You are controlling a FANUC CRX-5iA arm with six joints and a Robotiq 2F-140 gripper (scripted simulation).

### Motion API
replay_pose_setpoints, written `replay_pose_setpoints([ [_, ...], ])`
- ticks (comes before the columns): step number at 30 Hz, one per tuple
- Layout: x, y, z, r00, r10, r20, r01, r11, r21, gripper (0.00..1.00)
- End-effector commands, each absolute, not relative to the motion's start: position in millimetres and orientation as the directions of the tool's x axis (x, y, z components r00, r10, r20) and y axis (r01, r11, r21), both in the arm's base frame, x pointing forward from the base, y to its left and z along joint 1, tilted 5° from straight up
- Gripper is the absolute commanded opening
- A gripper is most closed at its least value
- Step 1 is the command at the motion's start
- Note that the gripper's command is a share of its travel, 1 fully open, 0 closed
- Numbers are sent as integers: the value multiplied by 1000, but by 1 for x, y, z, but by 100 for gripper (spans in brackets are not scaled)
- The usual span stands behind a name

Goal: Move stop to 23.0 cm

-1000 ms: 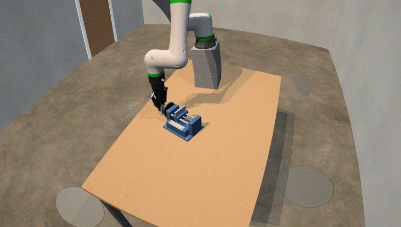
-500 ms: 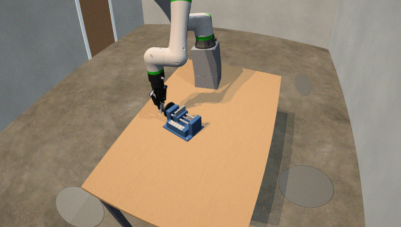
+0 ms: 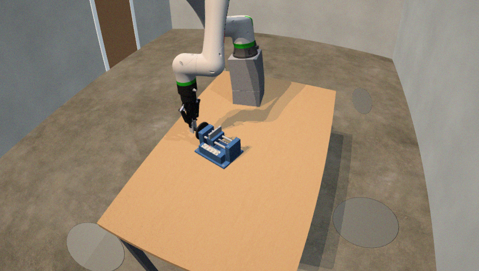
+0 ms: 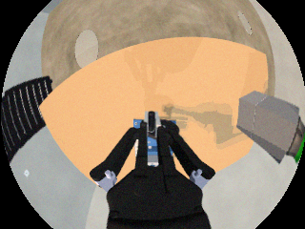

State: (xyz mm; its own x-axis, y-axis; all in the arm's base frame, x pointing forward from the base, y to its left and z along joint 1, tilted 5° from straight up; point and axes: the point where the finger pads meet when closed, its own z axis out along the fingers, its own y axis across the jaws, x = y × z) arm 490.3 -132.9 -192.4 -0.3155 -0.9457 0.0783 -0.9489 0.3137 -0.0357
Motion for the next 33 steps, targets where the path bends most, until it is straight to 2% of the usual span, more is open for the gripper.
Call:
replay_pose_setpoints([
  [1, 488, -132, -190, -316, -946, 78, -949, 314, -35, 4],
  [33, 446, -117, -182, -316, -946, 78, -949, 314, -35, 4],
])
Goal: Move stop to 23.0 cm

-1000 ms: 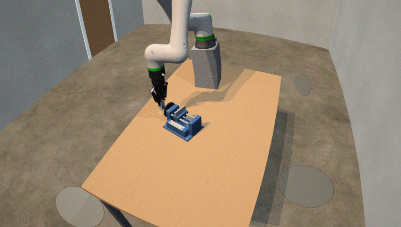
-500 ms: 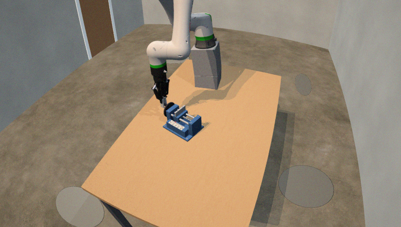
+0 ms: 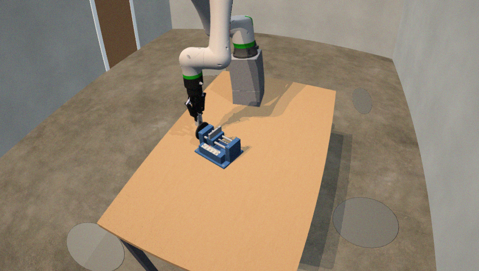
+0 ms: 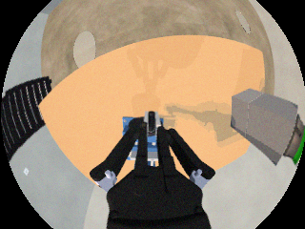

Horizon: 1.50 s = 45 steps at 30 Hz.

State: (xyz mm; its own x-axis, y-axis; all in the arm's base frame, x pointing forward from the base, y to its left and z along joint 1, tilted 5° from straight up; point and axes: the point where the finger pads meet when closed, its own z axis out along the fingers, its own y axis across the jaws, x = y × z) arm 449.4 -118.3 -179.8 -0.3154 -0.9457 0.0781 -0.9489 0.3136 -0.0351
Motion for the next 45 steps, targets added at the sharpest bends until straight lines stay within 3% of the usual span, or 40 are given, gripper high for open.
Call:
replay_pose_setpoints([
  [1, 444, -117, -183, -316, -946, 78, -949, 314, -35, 4],
  [25, 431, -116, -225, -316, -946, 78, -949, 314, -35, 4],
  [45, 461, -128, -247, -316, -946, 78, -949, 314, -35, 4],
])
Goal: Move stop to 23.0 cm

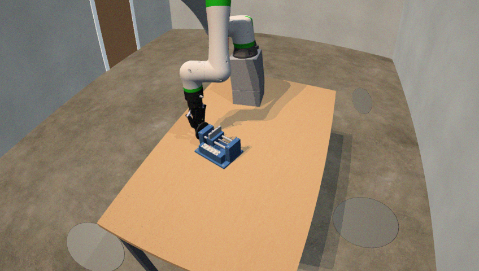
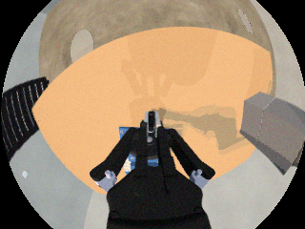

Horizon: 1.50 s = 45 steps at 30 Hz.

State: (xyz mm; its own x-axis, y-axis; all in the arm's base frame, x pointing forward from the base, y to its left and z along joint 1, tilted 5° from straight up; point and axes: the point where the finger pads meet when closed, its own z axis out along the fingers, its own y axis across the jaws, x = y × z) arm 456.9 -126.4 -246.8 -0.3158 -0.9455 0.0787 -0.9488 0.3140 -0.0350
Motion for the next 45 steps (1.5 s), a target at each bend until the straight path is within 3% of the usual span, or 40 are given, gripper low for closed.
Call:
replay_pose_setpoints([
  [1, 463, -128, -247, -316, -946, 78, -949, 314, -35, 4],
  [21, 495, -136, -212, -316, -946, 78, -949, 314, -35, 4],
  [45, 465, -123, -177, -316, -946, 78, -949, 314, -35, 4],
])
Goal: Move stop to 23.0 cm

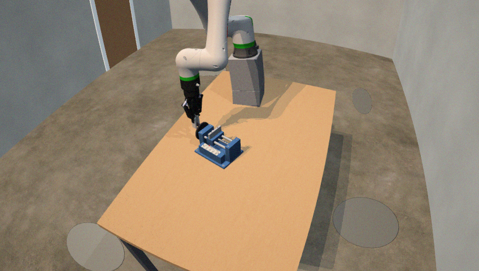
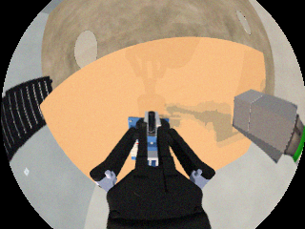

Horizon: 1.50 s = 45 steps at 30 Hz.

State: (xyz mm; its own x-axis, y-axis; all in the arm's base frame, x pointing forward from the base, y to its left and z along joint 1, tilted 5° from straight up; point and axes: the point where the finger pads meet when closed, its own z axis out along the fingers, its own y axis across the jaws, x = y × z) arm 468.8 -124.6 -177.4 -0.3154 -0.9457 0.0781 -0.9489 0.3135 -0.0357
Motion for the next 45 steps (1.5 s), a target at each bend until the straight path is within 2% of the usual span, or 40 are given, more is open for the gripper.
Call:
replay_pose_setpoints([
  [1, 462, -122, -177, -316, -946, 78, -949, 314, -35, 4],
  [23, 430, -114, -202, -316, -946, 78, -949, 314, -35, 4],
  [45, 436, -118, -234, -316, -946, 78, -949, 314, -35, 4],
])
